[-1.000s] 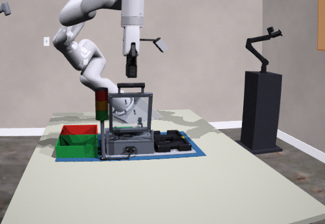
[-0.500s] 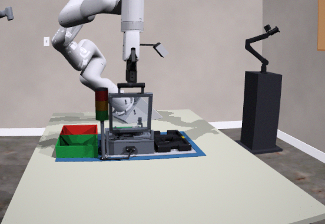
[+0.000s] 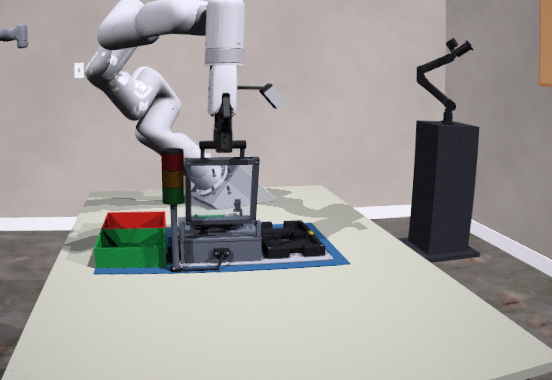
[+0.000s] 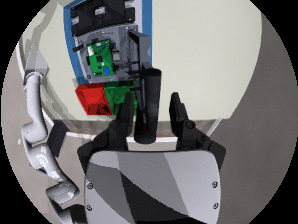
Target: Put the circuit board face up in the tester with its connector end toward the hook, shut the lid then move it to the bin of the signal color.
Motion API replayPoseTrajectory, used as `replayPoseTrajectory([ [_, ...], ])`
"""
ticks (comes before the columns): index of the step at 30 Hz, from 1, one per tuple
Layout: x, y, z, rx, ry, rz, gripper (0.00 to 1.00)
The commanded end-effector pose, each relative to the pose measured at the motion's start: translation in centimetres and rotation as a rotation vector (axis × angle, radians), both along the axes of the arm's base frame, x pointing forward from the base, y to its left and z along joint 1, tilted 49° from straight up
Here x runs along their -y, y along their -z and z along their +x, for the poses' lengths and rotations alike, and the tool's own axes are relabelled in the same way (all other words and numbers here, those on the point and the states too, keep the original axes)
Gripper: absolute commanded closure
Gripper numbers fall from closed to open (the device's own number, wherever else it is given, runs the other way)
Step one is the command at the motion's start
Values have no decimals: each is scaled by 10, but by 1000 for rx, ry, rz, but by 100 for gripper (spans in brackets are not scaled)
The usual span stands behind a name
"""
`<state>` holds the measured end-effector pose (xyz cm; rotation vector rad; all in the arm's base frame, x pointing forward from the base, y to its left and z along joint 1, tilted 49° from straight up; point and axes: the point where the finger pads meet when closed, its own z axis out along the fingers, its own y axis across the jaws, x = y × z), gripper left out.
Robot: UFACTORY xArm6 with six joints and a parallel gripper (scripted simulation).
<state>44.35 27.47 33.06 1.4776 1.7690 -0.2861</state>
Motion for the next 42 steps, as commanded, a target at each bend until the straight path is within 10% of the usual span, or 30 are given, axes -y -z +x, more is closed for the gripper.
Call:
replayPoseTrajectory([
  [1,0,-1,0,2,-2,2,49],
  [2,0,-1,0,2,-2,2,49],
  [3,0,-1,0,2,-2,2,100],
  [42,0,-1,0,2,-2,2,100],
])
